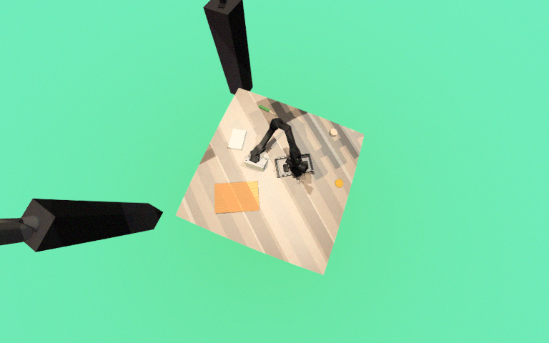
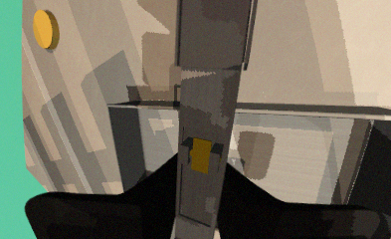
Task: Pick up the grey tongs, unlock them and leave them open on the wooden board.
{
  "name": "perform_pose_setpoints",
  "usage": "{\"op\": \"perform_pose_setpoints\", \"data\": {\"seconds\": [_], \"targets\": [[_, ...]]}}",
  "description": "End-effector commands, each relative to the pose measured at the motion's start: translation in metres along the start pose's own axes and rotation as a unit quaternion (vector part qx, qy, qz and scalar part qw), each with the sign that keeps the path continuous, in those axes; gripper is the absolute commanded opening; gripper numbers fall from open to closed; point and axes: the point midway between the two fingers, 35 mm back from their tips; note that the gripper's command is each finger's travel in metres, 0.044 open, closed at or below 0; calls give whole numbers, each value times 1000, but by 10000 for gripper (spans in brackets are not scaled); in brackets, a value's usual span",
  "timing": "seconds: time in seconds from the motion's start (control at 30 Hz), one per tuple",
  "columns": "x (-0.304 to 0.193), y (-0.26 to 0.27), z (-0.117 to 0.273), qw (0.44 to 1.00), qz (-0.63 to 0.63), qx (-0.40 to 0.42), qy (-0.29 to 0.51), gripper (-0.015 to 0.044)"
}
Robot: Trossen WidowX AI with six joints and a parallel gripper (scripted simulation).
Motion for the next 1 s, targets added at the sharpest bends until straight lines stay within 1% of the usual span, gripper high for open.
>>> {"op": "perform_pose_setpoints", "data": {"seconds": [0.0, 0.6, 0.97], "targets": [[2, 3, 2, 1000, 5, -26, -11, -150], [-6, -6, 7, 985, 14, -171, -25, -150], [-6, -8, 5, 984, 9, -178, -23, -150]]}}
Point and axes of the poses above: the point midway between the two fingers, 35 mm back from their tips, its own z axis back along the fingers, its own y axis across the jaws, x = y × z, and after that the axes turned 11 degrees about -z, right-handed
